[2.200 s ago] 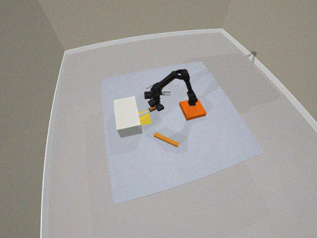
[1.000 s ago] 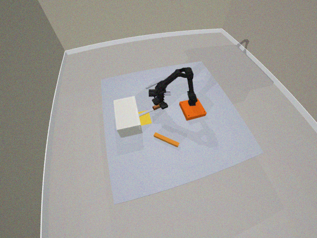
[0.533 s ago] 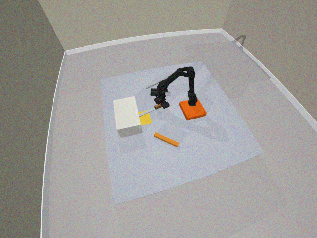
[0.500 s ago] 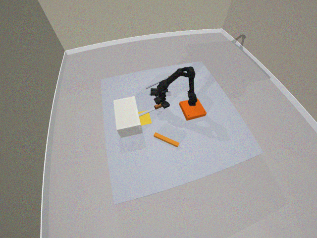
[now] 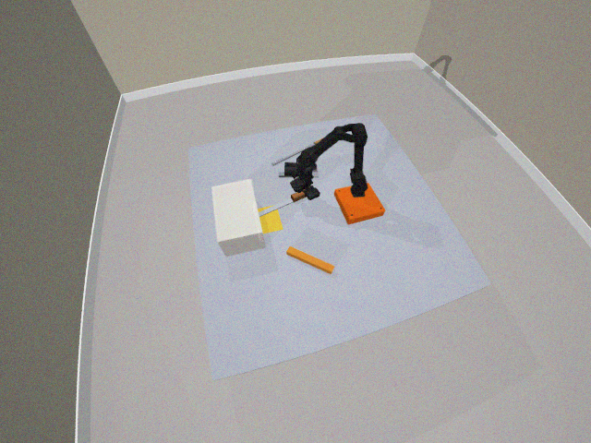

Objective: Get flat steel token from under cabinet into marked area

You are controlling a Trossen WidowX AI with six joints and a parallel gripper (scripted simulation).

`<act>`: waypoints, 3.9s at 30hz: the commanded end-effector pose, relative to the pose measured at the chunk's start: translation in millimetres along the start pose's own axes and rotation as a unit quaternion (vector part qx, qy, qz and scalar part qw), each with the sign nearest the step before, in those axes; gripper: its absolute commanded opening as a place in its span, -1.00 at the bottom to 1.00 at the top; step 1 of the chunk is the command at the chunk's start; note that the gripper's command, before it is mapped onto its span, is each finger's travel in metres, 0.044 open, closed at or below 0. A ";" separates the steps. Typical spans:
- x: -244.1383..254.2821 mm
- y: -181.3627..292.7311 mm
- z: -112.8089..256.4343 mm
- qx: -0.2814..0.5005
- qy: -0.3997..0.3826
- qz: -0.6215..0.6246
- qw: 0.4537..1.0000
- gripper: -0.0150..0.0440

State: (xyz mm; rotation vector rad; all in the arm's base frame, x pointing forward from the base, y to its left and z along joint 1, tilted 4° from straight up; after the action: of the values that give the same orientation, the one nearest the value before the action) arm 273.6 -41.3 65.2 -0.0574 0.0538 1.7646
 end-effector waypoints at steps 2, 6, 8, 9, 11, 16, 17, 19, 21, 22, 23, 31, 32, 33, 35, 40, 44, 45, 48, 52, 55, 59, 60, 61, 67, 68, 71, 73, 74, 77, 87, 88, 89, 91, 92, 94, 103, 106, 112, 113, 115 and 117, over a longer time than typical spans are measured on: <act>-1.6 9.7 -0.8 0.003 0.001 0.001 1.000 -0.49; -2.9 15.2 -0.8 0.003 0.001 0.001 1.000 -0.49; -3.5 17.9 -0.9 0.003 0.001 0.001 1.000 -0.49; -3.8 19.3 -0.9 0.003 0.001 0.001 1.000 -0.49; -4.5 21.9 -0.9 0.003 0.001 0.001 1.000 -0.49; -6.3 28.7 -1.1 0.004 0.001 0.001 1.000 -0.49; -6.7 29.8 -1.1 0.004 0.001 0.001 1.000 -0.49; -6.3 26.1 -0.6 0.002 0.001 0.000 1.000 -0.49; -6.6 24.7 0.0 0.001 0.001 0.000 1.000 -0.49; -7.0 25.1 0.2 0.001 0.001 0.000 1.000 -0.49; -7.4 25.6 0.5 0.002 0.001 0.000 1.000 -0.49; -9.1 27.3 1.1 0.003 0.000 0.001 1.000 -0.31; -9.2 27.4 1.1 0.003 0.000 0.001 1.000 -0.22; -9.2 27.4 1.1 0.003 0.000 0.001 1.000 -0.14; -9.2 27.4 1.1 0.003 0.000 0.001 1.000 0.04; -9.2 27.3 1.3 0.002 0.000 0.001 1.000 0.19; -9.0 27.3 1.1 0.004 0.001 0.001 1.000 0.36; -9.0 27.3 1.1 0.004 0.001 0.001 1.000 0.42; -8.9 27.2 0.8 0.004 0.001 0.001 1.000 0.42; -8.7 27.2 0.8 0.004 0.001 0.002 1.000 0.42; -8.6 27.3 0.6 0.004 0.001 0.002 1.000 0.42; -9.2 29.6 -1.3 0.004 0.001 0.002 1.000 0.42; -9.4 30.4 -2.0 0.004 0.001 0.002 1.000 0.42; -9.5 31.2 -2.7 0.004 0.001 0.002 1.000 0.42; -10.2 28.2 -0.4 0.000 0.001 0.000 1.000 0.16; -10.2 28.2 -0.4 0.000 0.001 0.000 1.000 0.07; -10.2 28.2 -0.4 0.000 0.001 0.000 1.000 -0.07; -10.2 28.2 -0.4 0.000 0.001 0.000 1.000 -0.11; -10.2 28.2 -0.4 0.000 0.001 0.000 1.000 -0.14; -10.2 28.2 -0.4 0.000 0.001 0.000 1.000 -0.20; -9.8 25.3 -0.3 0.001 0.001 0.000 1.000 -0.49; -9.6 24.0 -0.3 0.001 0.001 0.000 1.000 -0.49; -9.3 22.7 -0.3 0.001 0.001 0.000 1.000 -0.49; -8.8 20.0 -0.3 0.001 0.001 0.000 1.000 -0.49; -8.6 18.7 -0.3 0.001 0.001 0.000 1.000 -0.49; -8.1 16.0 -0.3 0.001 0.001 0.000 1.000 -0.49; -5.9 4.3 -0.3 0.002 0.001 0.000 1.000 -0.49; -5.1 0.3 -0.3 0.002 0.001 0.000 1.000 -0.49; -3.7 -7.5 -0.3 0.002 0.001 0.000 1.000 -0.49; -3.5 -8.9 -0.3 0.002 0.001 0.000 1.000 -0.49; -3.0 -11.4 -0.3 0.001 0.001 0.000 1.000 -0.49; -2.6 -13.9 -0.2 0.001 0.001 0.000 1.000 -0.49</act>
State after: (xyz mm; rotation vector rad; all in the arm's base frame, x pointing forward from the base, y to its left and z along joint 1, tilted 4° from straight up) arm 281.9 -42.9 64.7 -0.0546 0.0538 1.7653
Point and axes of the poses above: the point midway between the two fingers, 35 mm back from their tips, its own z axis back along the fingers, its own x axis across the jaws, y = z × x, the point moved 6 cm from there along z, back along the fingers, and after that the axes turned 10 degrees about -z, right-handed, at the moved point
